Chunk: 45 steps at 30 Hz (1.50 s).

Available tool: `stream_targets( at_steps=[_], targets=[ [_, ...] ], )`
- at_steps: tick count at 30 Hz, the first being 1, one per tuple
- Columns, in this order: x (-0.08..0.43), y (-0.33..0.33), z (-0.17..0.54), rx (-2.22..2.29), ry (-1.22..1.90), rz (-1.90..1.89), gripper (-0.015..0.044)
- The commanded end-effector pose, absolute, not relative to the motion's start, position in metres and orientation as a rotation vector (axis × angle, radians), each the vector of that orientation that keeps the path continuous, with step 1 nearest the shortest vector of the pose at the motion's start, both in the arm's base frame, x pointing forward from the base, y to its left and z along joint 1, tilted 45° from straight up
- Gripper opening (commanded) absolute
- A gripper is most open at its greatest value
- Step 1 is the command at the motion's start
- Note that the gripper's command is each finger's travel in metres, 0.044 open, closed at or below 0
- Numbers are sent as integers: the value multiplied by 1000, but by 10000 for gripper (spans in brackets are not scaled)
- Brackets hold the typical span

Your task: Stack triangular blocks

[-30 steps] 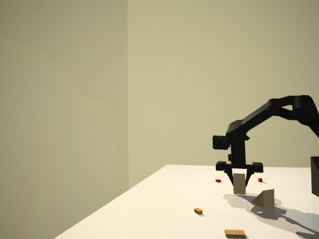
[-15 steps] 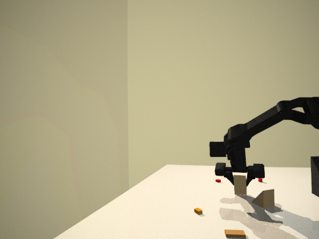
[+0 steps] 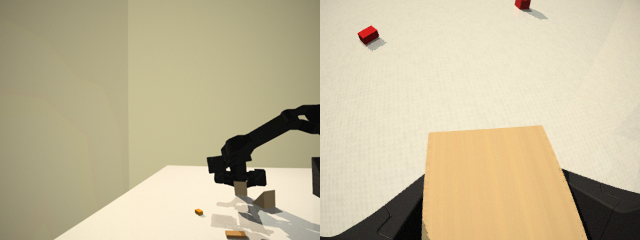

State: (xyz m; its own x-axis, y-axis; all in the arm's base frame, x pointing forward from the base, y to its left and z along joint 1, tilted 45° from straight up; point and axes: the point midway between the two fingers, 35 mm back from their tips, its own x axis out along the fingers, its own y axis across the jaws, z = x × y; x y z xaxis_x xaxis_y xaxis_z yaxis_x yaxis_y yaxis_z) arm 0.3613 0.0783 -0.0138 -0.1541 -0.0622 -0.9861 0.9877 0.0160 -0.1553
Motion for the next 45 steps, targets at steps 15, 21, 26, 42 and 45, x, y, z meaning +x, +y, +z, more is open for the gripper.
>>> stream_targets(
  at_steps=[15,21,26,42,45],
  targets=[
    [361,76,-15,1082,1297,-1333,440],
    [361,76,-15,1082,1297,-1333,440],
    [371,38,23,1082,1292,-1336,440],
    [345,9,-1,1576,2071,-963,440],
    [353,1,-7,1948,2156,-683,440]
  ],
)
